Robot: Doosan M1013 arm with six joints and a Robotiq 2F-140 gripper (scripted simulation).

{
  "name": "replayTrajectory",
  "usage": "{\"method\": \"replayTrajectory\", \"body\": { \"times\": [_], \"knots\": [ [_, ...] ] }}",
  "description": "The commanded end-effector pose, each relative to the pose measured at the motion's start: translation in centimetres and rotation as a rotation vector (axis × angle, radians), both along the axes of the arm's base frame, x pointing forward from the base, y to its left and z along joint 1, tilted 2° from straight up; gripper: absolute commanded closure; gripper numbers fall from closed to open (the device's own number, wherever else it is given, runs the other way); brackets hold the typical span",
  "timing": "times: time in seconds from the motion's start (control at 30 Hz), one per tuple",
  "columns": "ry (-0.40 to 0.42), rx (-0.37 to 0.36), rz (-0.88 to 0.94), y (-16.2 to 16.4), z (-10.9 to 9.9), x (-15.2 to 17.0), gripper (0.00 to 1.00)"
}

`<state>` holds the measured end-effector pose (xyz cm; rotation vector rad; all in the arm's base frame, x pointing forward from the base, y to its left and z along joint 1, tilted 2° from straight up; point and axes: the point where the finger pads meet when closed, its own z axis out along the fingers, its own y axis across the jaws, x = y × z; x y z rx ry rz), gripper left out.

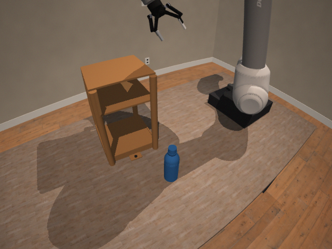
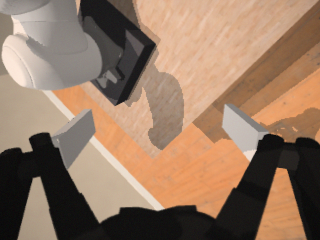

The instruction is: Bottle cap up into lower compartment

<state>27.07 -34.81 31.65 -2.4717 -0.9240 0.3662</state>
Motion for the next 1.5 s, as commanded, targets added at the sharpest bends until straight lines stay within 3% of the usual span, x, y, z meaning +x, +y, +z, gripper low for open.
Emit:
{"method": "replayTrajectory", "body": {
  "times": [0.0, 0.57, 0.87, 0.9, 1.03, 1.1, 1.17, 1.47],
  "knots": [
    [0.0, 0.0, 0.0, 0.0, 0.0, 0.0, 0.0],
    [0.0, 0.0, 0.0, 0.0, 0.0, 0.0, 0.0],
    [0.0, 0.0, 0.0, 0.0, 2.0, -0.1, 0.0],
    [0.0, 0.0, 0.0, 0.0, 2.6, -0.1, 0.0],
    [0.0, 0.0, 0.0, -0.1, 8.5, -0.2, 0.0],
    [0.0, 0.0, 0.0, -0.1, 8.5, -0.2, 0.0],
    [0.0, 0.0, 0.0, 0.0, 11.3, -0.3, 0.0],
    [0.001, -0.003, -0.011, 0.3, 11.8, -0.2, 0.0]
  ]
}}
